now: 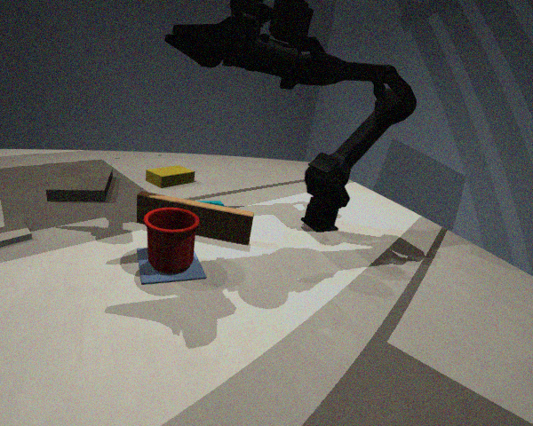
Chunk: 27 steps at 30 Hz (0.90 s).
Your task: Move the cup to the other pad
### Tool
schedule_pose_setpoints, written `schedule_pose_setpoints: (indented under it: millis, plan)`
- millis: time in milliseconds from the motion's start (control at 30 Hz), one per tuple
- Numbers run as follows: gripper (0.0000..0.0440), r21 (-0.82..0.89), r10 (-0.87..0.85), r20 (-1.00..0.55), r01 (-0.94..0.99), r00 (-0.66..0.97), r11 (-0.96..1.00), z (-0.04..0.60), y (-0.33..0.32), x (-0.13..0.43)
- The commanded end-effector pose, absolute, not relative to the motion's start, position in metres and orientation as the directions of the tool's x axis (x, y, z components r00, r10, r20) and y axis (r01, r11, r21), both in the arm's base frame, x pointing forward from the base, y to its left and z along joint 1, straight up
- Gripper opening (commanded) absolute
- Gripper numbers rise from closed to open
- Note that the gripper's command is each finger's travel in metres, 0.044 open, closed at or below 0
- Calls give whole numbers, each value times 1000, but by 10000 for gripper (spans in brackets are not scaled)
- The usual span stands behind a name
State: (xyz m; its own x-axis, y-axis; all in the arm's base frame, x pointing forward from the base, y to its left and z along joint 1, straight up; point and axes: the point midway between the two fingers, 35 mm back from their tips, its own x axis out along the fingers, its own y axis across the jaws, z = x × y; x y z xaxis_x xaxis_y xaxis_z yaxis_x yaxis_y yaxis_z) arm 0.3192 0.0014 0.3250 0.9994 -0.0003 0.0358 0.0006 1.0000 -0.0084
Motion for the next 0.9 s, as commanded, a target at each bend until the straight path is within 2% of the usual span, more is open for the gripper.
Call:
schedule_pose_setpoints:
  millis: [0,367,433,567,767,867]
  plan:
    - [374,-9,2,36,-2,999,1000,326,2,320]
    - [86,14,13,-18,-13,1000,1000,333,7,327]
    - [48,24,14,-36,-13,999,1000,333,8,329]
    - [46,54,23,-72,-19,997,998,333,12,333]
    - [106,111,40,-130,-25,991,993,335,18,340]
    - [118,141,49,-160,-27,986,990,336,21,343]
